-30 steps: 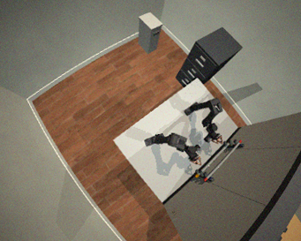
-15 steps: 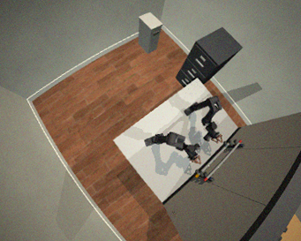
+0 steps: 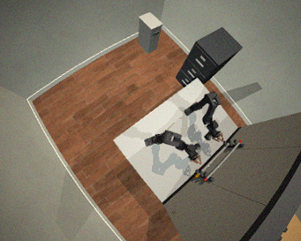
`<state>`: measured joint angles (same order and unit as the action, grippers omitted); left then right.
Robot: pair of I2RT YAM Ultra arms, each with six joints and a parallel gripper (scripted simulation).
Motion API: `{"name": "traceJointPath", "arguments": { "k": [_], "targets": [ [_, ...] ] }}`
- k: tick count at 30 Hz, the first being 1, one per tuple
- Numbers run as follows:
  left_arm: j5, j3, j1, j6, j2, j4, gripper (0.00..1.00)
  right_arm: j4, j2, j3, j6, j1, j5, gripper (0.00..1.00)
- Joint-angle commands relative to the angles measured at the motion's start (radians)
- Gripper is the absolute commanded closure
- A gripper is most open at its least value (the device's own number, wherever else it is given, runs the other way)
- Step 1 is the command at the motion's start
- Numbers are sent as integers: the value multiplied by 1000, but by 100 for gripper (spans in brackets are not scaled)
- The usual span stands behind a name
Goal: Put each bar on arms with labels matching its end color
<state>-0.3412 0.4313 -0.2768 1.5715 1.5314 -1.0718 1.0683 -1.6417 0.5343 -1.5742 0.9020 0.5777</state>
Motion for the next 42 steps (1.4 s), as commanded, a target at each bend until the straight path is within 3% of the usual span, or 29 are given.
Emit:
{"name": "traceJointPath", "arguments": {
  "k": [1, 42],
  "targets": [
    [-4, 48, -11, 1, -55, 69, 32, -59, 54, 51, 0, 6, 6, 33],
    [-3, 294, -10, 1, -275, 536, 36, -498, 267, 276, 1, 2, 2, 36]
  ]
}}
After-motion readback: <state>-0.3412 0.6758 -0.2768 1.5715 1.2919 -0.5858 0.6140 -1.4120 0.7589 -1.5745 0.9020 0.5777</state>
